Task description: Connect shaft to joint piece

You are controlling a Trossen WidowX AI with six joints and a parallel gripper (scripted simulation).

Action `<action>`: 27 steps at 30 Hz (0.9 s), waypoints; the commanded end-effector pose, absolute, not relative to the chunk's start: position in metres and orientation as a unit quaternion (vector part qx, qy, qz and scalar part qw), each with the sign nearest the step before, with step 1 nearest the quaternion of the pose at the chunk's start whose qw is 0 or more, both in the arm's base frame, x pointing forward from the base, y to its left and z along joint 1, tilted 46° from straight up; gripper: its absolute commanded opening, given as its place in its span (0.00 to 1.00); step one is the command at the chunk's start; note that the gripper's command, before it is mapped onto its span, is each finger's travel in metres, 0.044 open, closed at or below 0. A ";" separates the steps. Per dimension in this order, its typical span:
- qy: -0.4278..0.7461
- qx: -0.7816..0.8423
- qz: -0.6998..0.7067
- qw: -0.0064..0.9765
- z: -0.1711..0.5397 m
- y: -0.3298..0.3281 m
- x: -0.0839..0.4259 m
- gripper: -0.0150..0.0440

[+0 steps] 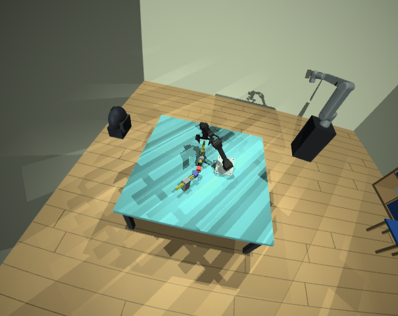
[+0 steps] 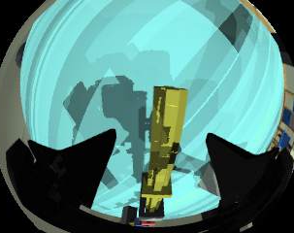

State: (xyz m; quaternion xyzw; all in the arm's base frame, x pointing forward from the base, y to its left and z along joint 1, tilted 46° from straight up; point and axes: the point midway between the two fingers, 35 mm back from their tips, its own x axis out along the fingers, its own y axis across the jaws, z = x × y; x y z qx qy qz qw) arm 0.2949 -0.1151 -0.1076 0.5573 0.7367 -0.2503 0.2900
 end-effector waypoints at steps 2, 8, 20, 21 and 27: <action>0.737 0.559 -0.252 0.285 -0.114 -0.108 0.292 1.00; 0.737 0.560 -0.252 0.285 -0.121 -0.101 0.290 1.00; 0.737 0.560 -0.252 0.285 -0.125 -0.096 0.289 0.73; 0.737 0.560 -0.252 0.285 -0.125 -0.096 0.289 0.69; 0.737 0.560 -0.252 0.285 -0.125 -0.096 0.289 0.43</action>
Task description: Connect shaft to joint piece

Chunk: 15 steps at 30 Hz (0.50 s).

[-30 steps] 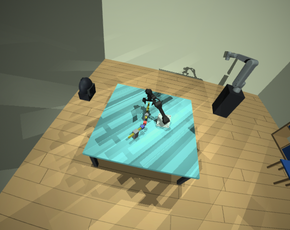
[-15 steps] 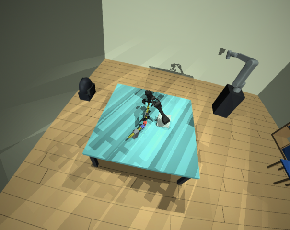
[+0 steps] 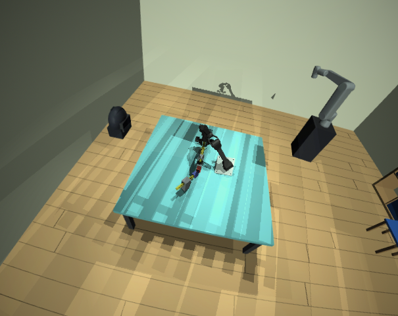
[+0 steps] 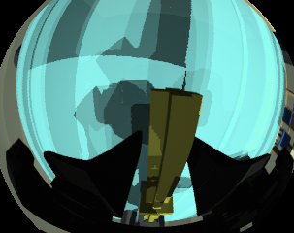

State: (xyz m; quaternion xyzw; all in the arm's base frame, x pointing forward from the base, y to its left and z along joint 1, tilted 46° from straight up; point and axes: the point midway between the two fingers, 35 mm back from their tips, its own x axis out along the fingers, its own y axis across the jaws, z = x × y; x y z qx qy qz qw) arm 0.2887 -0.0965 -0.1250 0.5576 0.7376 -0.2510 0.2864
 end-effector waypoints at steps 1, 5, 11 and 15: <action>0.737 0.560 -0.252 0.285 -0.125 -0.096 0.289 0.43; 0.737 0.560 -0.252 0.285 -0.125 -0.096 0.289 0.43; 0.737 0.560 -0.252 0.285 -0.125 -0.096 0.289 0.43; 0.737 0.560 -0.252 0.285 -0.125 -0.096 0.289 0.38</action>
